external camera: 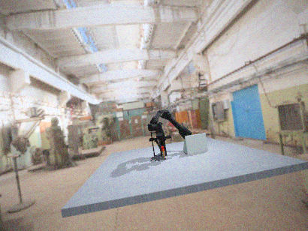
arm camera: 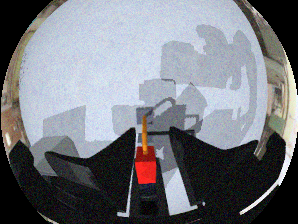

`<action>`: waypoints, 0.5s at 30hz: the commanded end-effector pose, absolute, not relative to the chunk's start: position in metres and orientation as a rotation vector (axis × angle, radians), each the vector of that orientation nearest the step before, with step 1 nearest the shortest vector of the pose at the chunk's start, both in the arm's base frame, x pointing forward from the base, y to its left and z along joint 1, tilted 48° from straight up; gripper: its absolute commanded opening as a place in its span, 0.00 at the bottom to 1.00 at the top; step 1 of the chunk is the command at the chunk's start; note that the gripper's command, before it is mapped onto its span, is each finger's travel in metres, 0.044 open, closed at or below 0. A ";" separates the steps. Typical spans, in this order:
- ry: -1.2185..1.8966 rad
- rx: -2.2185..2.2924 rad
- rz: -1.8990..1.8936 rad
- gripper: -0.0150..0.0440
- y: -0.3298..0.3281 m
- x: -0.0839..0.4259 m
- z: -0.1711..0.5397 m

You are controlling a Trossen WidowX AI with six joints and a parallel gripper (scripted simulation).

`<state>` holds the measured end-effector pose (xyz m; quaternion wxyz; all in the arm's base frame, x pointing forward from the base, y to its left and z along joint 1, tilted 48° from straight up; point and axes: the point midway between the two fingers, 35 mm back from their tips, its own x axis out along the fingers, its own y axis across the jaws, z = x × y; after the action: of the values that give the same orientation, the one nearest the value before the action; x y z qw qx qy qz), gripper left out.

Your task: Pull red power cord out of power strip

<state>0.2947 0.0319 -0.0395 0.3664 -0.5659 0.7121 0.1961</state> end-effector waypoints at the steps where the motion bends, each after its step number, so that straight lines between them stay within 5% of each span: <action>1: 1.892 -1.533 0.467 0.53 0.028 0.282 -0.036; 15: 1.892 -1.533 0.467 0.53 0.023 0.282 -0.030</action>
<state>0.2833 0.0271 -0.0341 0.3270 -0.5840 0.7207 0.1805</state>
